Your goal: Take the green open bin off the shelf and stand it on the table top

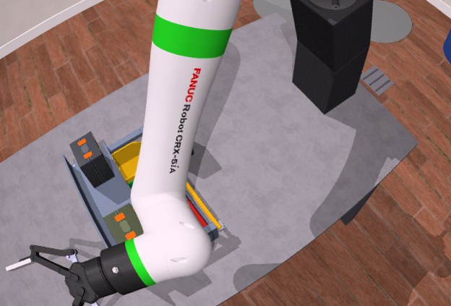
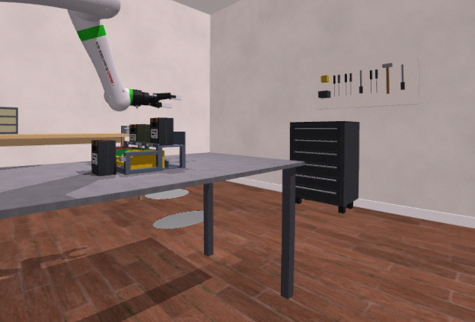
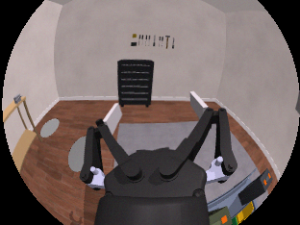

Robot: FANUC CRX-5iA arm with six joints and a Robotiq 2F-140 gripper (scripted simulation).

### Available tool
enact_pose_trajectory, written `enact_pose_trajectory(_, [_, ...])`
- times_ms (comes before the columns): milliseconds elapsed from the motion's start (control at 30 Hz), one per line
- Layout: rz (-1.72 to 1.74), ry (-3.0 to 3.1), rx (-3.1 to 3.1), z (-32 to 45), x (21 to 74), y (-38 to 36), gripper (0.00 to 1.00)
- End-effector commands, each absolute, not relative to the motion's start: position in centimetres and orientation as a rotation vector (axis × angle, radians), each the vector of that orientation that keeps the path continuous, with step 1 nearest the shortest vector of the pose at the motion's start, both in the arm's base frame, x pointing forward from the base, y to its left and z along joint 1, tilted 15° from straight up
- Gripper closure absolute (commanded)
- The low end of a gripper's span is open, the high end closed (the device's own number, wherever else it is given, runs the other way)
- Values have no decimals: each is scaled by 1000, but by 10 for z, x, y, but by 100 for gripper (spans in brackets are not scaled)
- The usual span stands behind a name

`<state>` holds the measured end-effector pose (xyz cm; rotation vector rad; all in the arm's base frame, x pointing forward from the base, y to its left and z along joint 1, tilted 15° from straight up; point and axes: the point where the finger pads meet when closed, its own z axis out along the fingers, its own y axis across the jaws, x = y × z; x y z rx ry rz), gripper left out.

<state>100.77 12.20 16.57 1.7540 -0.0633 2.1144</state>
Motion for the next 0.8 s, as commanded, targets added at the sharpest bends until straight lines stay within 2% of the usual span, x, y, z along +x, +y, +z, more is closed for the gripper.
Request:
enact_pose_trajectory(0, [2115, -63, 1754, 166, 1008, 122, 0])
enact_pose_trajectory(167, [2115, -63, 1754, 166, 1008, 122, 0])
enact_pose_trajectory(333, [2115, -63, 1754, 153, 960, 128, 0])
enact_pose_trajectory(767, [2115, -63, 1754, 151, 950, 130, 0])
